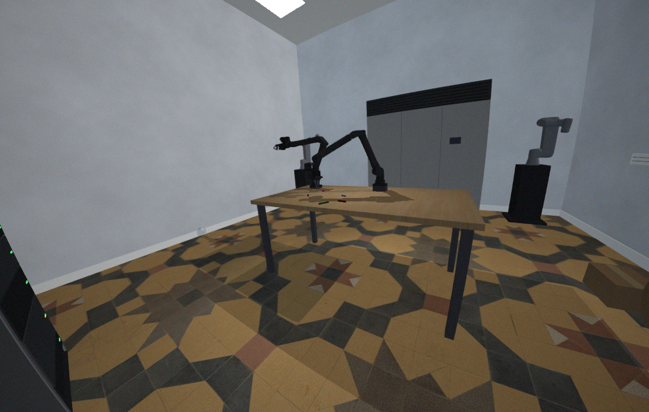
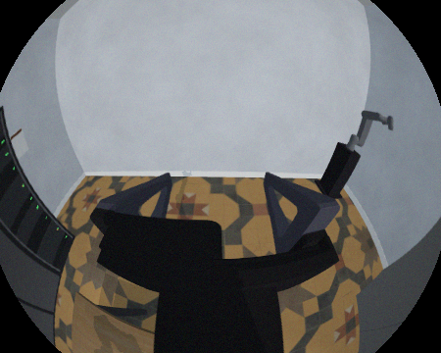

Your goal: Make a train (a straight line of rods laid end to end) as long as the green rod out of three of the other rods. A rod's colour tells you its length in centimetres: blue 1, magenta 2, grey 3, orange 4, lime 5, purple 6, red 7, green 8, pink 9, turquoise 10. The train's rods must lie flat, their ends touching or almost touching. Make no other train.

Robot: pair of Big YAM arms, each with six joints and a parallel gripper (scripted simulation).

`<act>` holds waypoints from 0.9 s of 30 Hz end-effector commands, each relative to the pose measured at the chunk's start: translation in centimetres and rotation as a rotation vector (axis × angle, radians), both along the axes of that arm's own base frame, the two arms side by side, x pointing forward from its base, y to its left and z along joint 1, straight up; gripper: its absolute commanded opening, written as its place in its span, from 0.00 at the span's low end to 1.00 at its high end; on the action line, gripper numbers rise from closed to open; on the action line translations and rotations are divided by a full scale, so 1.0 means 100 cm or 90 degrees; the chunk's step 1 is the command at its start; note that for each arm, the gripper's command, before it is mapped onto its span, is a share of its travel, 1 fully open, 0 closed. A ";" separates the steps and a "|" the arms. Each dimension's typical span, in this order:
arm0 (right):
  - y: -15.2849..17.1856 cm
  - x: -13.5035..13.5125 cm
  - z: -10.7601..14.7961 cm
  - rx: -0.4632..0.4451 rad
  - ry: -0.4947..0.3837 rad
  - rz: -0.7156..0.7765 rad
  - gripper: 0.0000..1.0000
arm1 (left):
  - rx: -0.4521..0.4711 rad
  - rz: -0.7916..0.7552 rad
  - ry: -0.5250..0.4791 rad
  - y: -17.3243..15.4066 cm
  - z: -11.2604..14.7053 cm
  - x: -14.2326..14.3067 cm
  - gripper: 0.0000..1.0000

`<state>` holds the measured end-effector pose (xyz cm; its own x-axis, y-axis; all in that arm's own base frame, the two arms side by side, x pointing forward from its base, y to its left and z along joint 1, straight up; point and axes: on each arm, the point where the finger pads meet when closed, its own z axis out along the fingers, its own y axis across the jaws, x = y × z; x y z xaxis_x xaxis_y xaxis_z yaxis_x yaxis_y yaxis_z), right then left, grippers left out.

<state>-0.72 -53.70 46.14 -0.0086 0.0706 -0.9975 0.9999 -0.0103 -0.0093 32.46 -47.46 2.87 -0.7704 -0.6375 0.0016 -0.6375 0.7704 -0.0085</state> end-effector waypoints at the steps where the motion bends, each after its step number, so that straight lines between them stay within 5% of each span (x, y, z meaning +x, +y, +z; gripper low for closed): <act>1: -0.008 -0.006 0.039 -0.045 -0.005 -0.008 1.00 | -0.034 0.003 -0.025 -0.017 0.052 0.017 0.04; 7: -0.008 -0.006 0.039 -0.045 -0.005 -0.008 1.00 | 0.019 0.003 0.012 0.004 0.019 0.003 0.04; 12: -0.008 -0.006 0.039 -0.045 -0.005 -0.008 1.00 | 0.012 0.003 0.007 0.001 0.021 0.004 0.04; 15: -0.008 -0.006 0.039 -0.045 -0.005 -0.008 1.00 | -0.015 0.003 -0.012 -0.005 0.047 0.009 0.04; 21: -0.008 -0.006 0.039 -0.045 -0.005 -0.008 1.00 | -0.015 0.022 -0.011 0.006 0.044 0.012 0.04; 27: -0.008 -0.006 0.039 -0.045 -0.005 -0.008 1.00 | -0.016 0.113 -0.013 0.081 0.053 0.029 0.04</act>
